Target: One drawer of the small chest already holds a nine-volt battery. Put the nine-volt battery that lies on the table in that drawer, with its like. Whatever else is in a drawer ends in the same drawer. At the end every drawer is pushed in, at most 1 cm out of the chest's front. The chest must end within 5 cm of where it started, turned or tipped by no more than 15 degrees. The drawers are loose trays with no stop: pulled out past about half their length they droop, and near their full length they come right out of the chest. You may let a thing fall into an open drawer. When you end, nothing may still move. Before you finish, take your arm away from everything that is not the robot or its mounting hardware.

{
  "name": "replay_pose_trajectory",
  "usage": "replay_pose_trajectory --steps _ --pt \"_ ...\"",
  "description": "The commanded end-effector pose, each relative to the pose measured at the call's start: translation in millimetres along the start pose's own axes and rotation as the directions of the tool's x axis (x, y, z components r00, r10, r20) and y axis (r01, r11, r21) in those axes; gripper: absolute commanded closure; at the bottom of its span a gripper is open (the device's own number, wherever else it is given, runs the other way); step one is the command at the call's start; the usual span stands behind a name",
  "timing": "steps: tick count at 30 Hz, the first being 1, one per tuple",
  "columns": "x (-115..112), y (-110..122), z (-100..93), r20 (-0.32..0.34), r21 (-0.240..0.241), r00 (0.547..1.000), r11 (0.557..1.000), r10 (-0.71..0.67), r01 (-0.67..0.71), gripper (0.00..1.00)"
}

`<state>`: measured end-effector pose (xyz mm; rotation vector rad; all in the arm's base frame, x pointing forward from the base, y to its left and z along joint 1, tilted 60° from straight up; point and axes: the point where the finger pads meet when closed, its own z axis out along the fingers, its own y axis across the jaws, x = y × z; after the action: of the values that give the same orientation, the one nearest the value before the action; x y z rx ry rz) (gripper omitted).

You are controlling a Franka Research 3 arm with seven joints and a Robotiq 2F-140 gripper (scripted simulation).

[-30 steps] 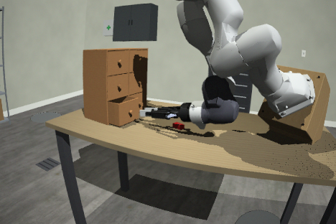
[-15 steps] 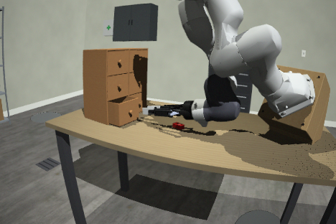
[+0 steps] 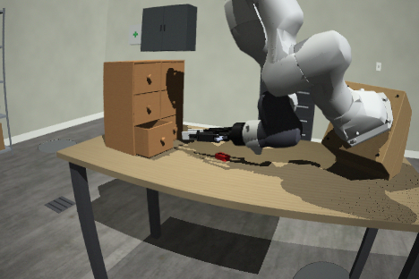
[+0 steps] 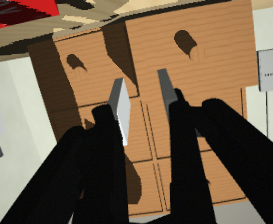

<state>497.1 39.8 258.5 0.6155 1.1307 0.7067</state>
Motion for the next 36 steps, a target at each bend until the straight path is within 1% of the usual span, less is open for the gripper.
replay_pose_trajectory --steps 1,17,19,34,36 --pt "-0.1 -2.8 -0.7 -0.004 -0.008 1.0 1.0 0.023 -0.023 0.8" --pt "-7.1 -32.8 -6.0 -0.004 -0.008 1.0 1.0 0.023 -0.023 0.8" --pt "-7.1 -32.8 -6.0 -0.004 -0.008 1.0 1.0 0.023 -0.023 0.8" --pt "-15.3 -68.7 -12.3 -0.004 -0.008 1.0 1.0 0.023 -0.023 0.8" --pt "-15.3 -68.7 -12.3 -0.004 -0.008 1.0 1.0 0.023 -0.023 0.8"
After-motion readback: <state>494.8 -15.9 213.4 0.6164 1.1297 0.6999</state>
